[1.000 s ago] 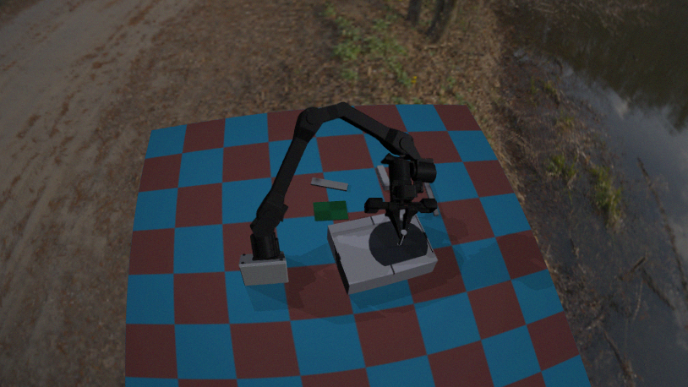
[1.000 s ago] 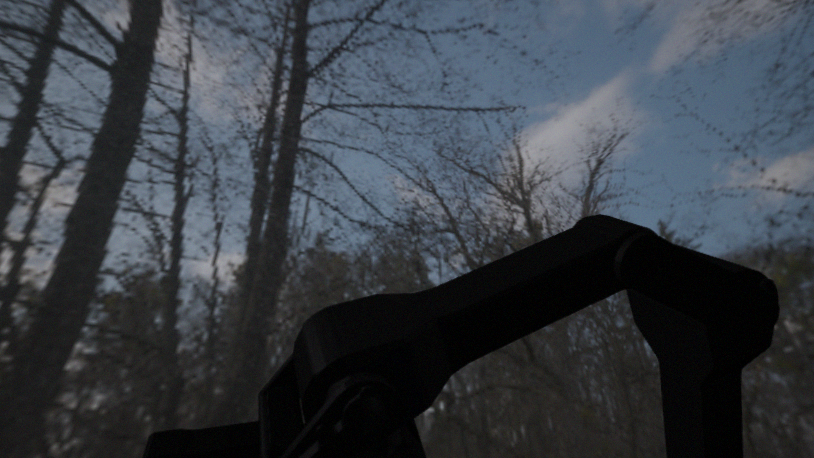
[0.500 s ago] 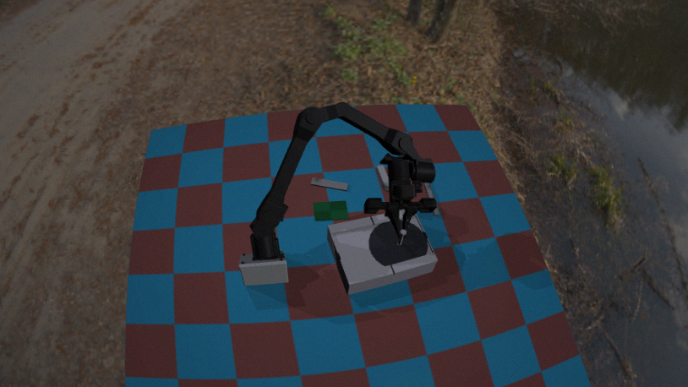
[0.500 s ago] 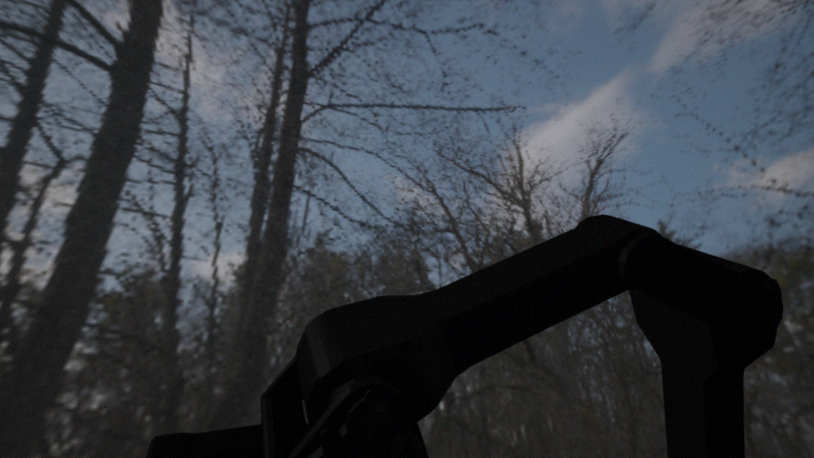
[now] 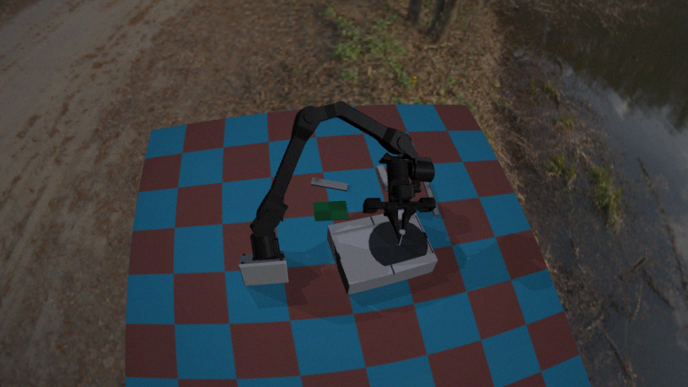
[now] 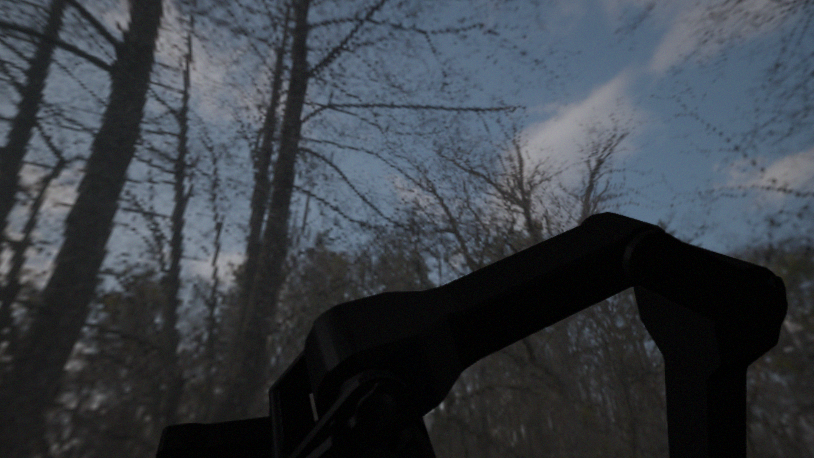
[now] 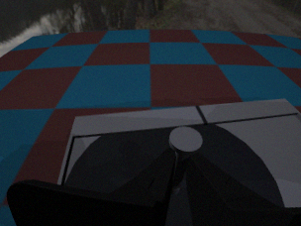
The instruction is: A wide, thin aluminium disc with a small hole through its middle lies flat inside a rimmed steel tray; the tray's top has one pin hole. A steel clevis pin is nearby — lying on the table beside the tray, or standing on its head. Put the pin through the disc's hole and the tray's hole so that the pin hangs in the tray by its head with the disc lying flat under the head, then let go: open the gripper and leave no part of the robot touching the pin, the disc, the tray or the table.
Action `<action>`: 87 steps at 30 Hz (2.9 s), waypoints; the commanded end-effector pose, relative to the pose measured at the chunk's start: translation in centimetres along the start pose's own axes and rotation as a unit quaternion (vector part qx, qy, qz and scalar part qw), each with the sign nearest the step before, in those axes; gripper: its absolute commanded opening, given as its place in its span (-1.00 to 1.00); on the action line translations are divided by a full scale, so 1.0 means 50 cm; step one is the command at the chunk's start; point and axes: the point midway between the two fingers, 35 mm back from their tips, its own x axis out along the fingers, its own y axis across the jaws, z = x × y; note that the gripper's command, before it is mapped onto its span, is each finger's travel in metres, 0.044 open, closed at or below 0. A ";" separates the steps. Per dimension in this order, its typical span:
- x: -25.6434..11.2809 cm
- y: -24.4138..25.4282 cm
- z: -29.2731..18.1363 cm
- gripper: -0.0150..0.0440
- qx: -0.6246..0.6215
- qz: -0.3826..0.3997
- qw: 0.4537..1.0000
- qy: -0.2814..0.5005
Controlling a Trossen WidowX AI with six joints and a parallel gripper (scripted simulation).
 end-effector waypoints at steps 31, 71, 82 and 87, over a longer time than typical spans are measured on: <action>0.005 0.003 -0.001 -0.49 -0.015 -0.006 1.000 -0.010; 0.002 0.002 -0.002 -0.49 -0.010 -0.004 1.000 0.007; 0.000 0.001 -0.002 -0.49 -0.018 -0.008 1.000 0.001; -0.001 0.000 -0.003 -0.49 -0.019 -0.008 1.000 -0.005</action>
